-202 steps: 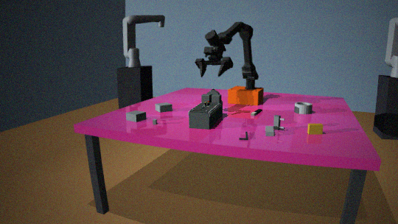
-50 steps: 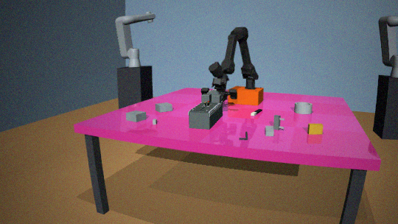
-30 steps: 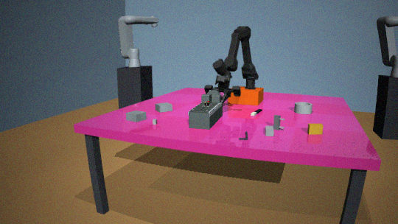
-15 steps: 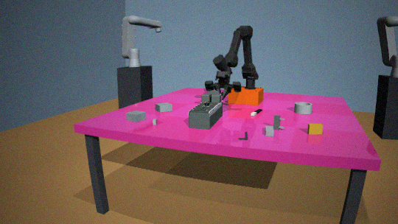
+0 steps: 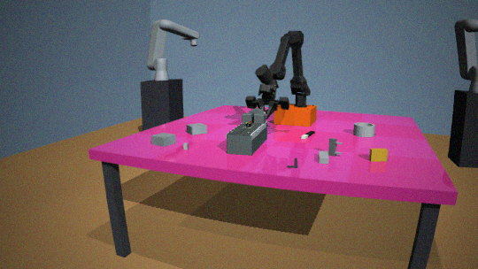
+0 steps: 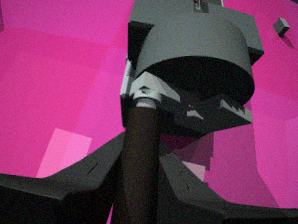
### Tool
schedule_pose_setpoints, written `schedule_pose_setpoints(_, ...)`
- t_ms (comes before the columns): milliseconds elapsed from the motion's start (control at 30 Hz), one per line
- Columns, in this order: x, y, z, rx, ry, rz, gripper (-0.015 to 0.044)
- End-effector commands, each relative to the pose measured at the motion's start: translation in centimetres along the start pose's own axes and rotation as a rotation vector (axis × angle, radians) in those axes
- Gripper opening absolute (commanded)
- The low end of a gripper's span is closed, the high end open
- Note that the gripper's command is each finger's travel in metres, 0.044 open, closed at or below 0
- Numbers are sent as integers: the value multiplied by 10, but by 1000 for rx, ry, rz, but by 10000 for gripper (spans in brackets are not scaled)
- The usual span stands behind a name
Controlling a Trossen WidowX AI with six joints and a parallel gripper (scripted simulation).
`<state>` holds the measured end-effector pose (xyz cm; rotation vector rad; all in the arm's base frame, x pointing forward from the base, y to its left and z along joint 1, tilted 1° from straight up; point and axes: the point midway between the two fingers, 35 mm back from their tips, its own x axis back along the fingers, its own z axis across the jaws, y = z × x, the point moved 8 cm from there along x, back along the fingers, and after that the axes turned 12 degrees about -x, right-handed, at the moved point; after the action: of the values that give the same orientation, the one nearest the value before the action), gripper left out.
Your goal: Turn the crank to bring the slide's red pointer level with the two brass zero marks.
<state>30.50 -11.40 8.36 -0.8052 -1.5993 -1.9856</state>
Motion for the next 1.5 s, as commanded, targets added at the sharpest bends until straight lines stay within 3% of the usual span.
schedule_pose_setpoints(0,1,1,-1,5,2,-3,0)
schedule_pose_setpoints(767,0,0,0,0,0,-1,0)
schedule_pose_setpoints(1300,0,0,0,0,0,-1,420)
schedule_pose_setpoints(1467,7,9,1,0,0,-1,440)
